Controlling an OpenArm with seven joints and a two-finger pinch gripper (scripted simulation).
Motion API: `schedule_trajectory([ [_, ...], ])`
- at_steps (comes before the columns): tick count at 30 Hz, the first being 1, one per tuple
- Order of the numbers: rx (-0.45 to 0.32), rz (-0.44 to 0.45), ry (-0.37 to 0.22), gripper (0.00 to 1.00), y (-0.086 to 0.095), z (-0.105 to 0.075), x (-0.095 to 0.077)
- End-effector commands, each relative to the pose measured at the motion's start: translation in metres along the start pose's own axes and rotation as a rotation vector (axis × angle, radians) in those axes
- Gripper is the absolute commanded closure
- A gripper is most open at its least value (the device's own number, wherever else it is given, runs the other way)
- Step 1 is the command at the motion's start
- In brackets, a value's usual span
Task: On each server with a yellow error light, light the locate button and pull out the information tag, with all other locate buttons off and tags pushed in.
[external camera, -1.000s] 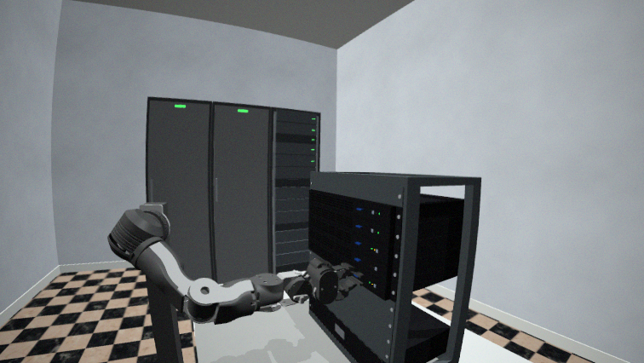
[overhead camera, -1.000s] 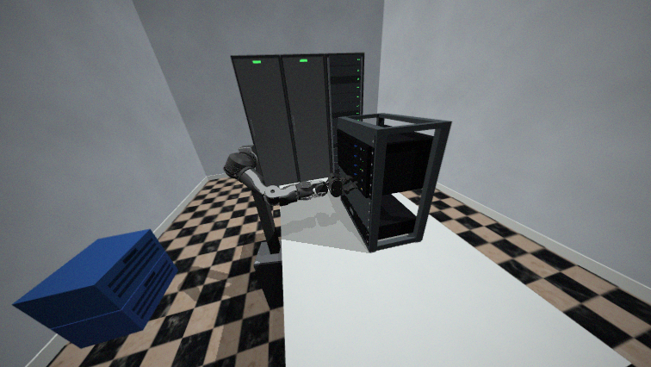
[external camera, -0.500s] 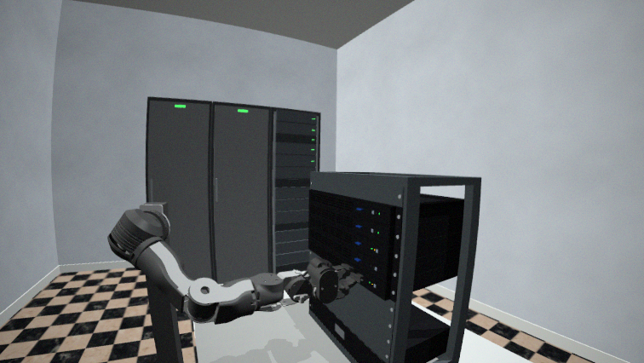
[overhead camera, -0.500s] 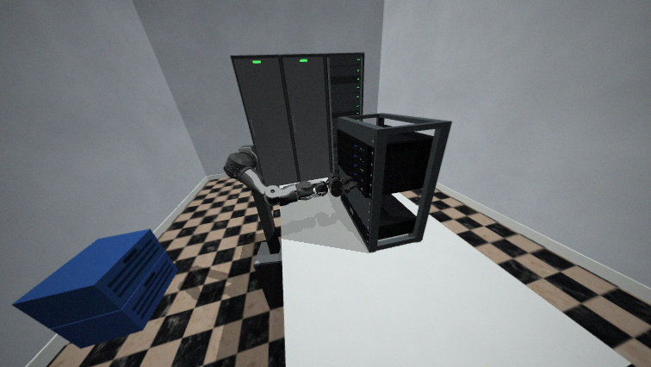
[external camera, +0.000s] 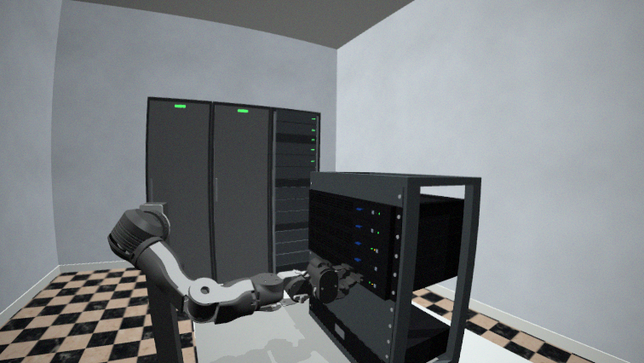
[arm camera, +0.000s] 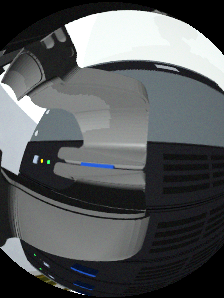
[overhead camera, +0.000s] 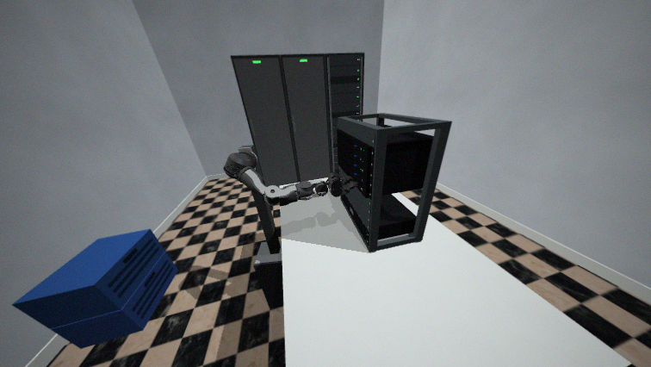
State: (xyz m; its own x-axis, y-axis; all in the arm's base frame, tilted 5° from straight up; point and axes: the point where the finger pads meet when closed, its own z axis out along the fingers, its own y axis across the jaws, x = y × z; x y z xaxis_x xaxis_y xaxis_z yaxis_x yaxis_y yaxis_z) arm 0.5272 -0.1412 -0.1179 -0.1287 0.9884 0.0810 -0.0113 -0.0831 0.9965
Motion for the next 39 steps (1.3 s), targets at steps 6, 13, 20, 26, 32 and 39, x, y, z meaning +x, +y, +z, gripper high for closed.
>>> schedule_trajectory([
  [6, -0.003, 0.001, 0.006, 1.0, 0.001, -0.001, 0.002],
  [13, -0.003, 0.001, 0.006, 1.0, 0.001, -0.011, 0.002],
  [20, -0.002, 0.001, 0.005, 1.0, 0.0, -0.012, 0.001],
  [26, -0.003, 0.001, 0.006, 1.0, 0.001, -0.015, 0.002],
  [32, -0.003, 0.0, 0.005, 1.0, 0.001, -0.024, 0.002],
  [39, -0.003, 0.0, 0.005, 1.0, 0.001, -0.024, 0.002],
])
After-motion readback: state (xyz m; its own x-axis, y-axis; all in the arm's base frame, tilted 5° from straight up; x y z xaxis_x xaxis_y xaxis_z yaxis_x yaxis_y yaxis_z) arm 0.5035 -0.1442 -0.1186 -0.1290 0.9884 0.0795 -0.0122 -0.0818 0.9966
